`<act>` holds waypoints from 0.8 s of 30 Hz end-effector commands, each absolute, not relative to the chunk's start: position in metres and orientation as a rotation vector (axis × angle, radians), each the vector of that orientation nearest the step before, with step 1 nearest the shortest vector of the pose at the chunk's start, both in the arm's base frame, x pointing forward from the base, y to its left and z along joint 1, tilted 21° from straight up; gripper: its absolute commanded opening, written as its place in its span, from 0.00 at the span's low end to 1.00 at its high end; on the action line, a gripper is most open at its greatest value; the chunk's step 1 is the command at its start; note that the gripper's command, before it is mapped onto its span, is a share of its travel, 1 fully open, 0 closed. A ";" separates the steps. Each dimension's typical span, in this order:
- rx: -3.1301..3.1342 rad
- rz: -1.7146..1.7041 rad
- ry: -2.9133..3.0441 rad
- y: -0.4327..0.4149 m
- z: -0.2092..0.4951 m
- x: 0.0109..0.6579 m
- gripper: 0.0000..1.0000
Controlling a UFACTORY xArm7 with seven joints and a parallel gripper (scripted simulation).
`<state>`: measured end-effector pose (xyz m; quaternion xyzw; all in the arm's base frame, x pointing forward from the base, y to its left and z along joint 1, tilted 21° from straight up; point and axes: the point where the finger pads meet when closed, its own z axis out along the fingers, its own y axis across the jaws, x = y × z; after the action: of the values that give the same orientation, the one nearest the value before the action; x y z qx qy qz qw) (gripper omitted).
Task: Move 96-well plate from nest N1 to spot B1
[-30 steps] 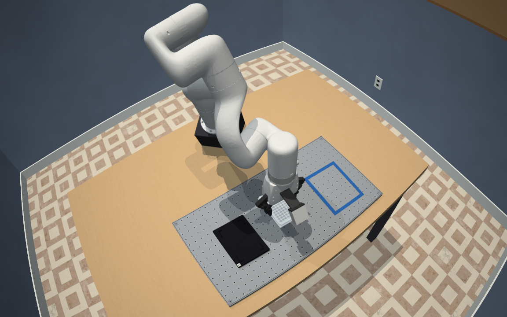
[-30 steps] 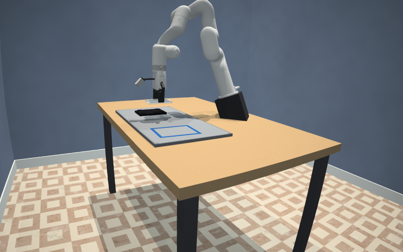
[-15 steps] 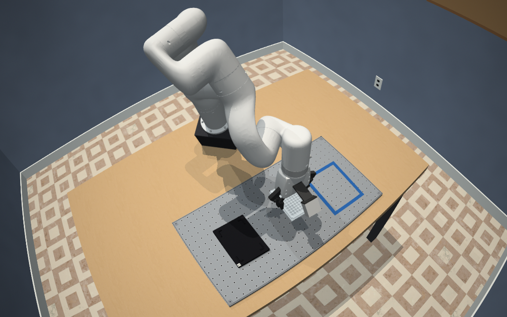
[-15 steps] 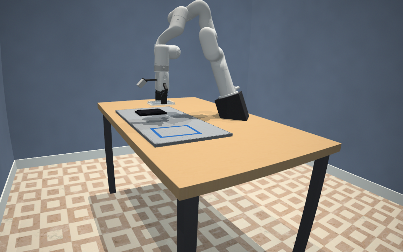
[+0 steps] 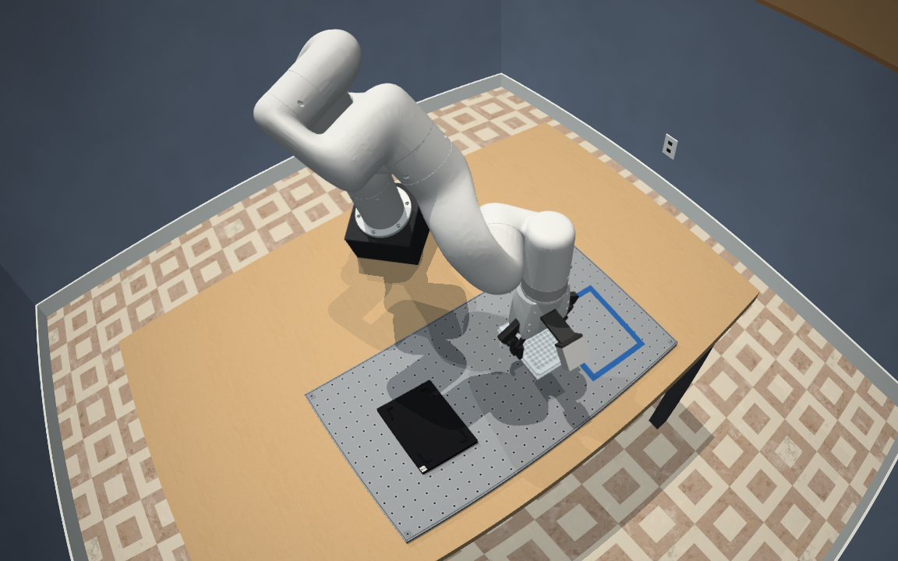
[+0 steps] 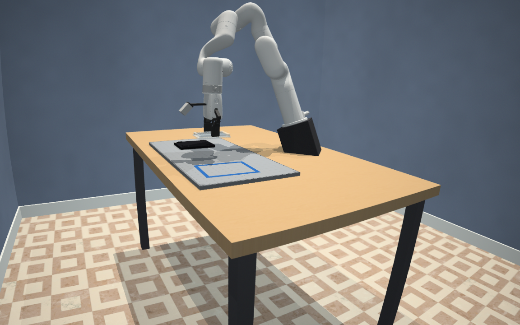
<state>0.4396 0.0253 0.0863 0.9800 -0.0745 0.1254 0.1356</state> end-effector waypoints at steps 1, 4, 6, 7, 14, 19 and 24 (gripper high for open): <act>2.834 0.367 -0.214 0.040 0.083 0.444 0.00; 2.834 0.367 -0.214 0.049 0.080 0.446 0.00; 2.834 0.367 -0.214 0.056 0.078 0.447 0.00; 2.834 0.367 -0.214 0.059 0.077 0.447 0.00; 2.834 0.367 -0.214 0.075 0.073 0.450 0.00; 2.835 0.367 -0.214 0.090 0.068 0.454 0.00; 2.835 0.367 -0.214 0.106 0.063 0.457 0.00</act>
<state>0.4530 0.0937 0.0658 0.9799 -0.0742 0.1252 0.1365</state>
